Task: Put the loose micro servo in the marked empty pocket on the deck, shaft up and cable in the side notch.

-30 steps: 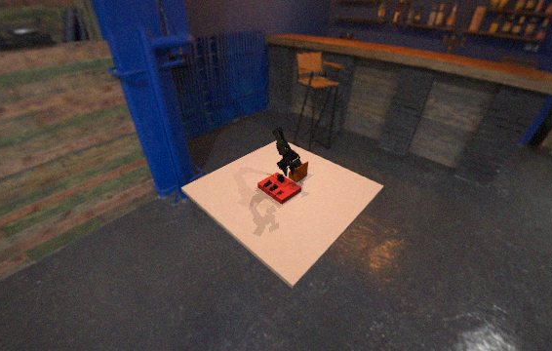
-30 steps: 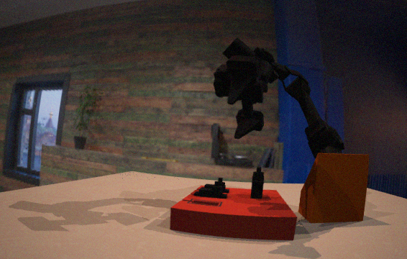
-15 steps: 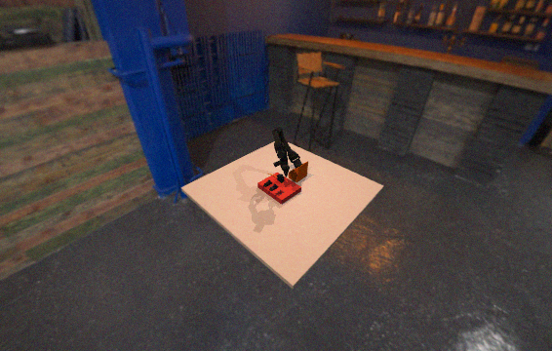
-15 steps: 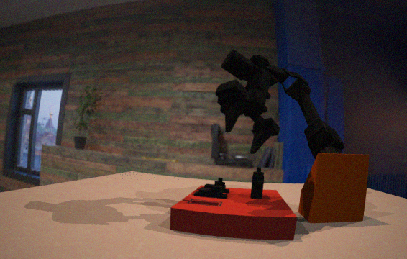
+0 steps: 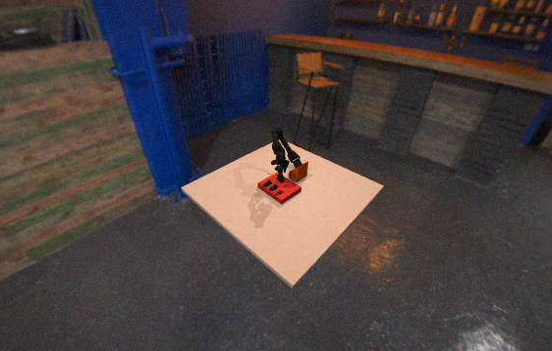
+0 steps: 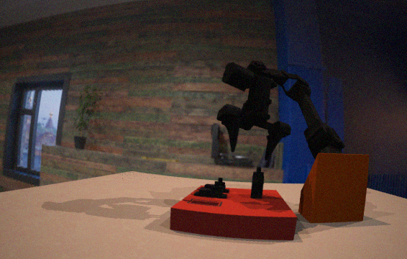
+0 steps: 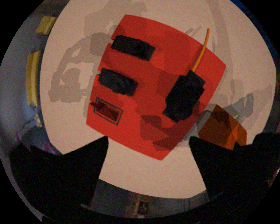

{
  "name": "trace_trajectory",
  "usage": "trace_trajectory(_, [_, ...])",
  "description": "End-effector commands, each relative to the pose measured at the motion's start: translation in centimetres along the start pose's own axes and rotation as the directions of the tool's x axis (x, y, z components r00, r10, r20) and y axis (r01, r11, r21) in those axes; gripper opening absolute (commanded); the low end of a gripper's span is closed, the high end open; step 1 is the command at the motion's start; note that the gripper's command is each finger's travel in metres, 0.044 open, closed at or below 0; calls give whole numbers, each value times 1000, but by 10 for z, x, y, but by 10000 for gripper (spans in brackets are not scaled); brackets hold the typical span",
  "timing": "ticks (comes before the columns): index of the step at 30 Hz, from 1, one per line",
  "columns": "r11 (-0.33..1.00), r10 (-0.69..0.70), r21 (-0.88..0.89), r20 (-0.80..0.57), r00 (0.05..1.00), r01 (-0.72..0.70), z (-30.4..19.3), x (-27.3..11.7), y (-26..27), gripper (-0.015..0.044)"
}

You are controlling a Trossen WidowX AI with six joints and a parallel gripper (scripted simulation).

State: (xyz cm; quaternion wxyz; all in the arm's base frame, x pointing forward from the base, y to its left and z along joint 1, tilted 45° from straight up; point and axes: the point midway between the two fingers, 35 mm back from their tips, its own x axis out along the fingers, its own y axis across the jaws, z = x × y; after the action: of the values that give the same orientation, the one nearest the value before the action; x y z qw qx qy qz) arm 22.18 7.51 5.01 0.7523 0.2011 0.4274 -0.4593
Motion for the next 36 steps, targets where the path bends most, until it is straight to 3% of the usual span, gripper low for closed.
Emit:
trace_trajectory(1, [995,-35,99,33,999,32,10,1,-9,440])
trace_trajectory(14, [888,-180,450,140,974,99,42,0,-45,440])
trace_trajectory(36, [885,-182,454,143,973,99,48,36,-52,440])
